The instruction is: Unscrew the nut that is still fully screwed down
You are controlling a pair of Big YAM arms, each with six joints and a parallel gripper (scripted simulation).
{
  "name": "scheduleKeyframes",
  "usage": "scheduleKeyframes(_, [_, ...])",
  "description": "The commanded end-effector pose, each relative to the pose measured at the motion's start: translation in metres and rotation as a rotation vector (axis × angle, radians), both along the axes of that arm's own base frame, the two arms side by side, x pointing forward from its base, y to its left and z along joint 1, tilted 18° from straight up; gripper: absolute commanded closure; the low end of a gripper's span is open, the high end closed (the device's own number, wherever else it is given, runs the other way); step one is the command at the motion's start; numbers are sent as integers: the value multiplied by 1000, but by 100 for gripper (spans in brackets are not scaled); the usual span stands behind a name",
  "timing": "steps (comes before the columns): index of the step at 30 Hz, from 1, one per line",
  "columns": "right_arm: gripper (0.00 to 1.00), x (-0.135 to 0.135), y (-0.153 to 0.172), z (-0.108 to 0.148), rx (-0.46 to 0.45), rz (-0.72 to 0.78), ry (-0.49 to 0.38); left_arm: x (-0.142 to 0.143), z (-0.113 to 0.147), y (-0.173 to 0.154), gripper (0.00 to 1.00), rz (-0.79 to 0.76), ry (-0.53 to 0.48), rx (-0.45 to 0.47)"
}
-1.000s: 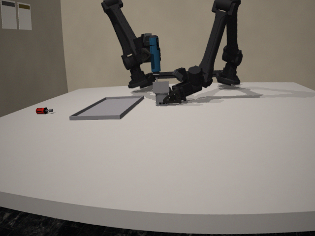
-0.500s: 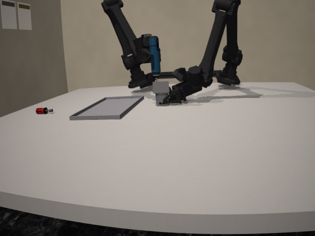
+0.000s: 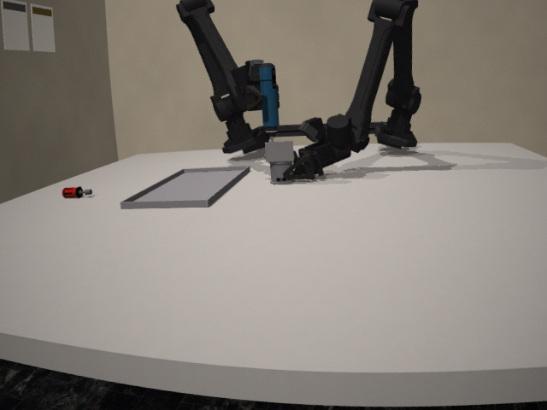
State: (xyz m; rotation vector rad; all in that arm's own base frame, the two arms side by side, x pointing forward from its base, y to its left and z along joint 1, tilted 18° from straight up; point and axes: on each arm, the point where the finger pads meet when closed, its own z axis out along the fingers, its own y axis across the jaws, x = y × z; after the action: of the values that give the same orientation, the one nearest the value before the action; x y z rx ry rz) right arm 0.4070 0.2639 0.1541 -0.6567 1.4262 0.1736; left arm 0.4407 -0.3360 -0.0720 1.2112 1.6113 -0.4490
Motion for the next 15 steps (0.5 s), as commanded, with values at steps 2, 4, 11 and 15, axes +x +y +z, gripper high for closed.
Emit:
scheduleKeyframes(2, [58, 4, 1, 20, 34, 2, -58, 6, 6, -4, 41, -2, -17, -10])
scheduleKeyframes(4, [58, 4, 0, 15, 29, 0, -50, 6, 6, -4, 41, -2, -17, -10])
scheduleKeyframes(11, [58, 4, -1, 11, 25, -1, -44, 6, 6, -4, 41, -2, -17, -10])
scheduleKeyframes(15, [58, 3, -1, 14, 30, 0, -51, 6, 6, -4, 41, -2, -17, -10])
